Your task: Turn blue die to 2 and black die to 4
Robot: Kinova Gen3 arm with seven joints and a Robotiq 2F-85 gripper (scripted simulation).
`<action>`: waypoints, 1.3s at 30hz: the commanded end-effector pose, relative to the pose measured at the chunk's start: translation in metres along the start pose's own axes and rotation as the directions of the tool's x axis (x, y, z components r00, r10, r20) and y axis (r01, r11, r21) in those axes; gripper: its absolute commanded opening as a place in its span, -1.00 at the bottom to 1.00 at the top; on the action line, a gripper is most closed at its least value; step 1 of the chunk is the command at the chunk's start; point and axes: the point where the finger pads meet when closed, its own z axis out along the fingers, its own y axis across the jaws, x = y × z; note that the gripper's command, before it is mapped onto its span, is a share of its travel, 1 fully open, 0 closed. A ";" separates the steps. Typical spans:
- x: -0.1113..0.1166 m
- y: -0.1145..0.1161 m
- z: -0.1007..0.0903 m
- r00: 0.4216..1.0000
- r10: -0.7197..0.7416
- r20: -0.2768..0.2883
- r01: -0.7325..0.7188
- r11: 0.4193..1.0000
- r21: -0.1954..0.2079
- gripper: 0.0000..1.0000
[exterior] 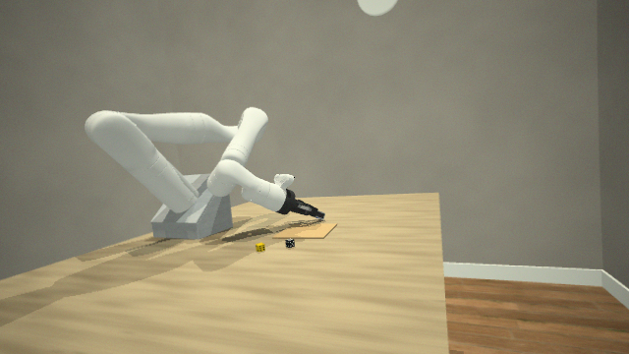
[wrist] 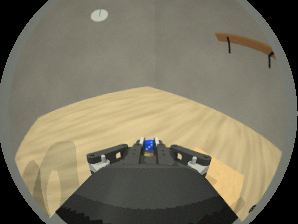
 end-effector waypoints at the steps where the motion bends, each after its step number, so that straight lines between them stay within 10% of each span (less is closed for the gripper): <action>1: 0.001 0.000 0.000 1.000 0.000 -0.002 0.000 1.000 0.000 -0.54; 39: 0.001 0.000 0.000 1.000 0.000 -0.002 0.000 1.000 0.000 -0.39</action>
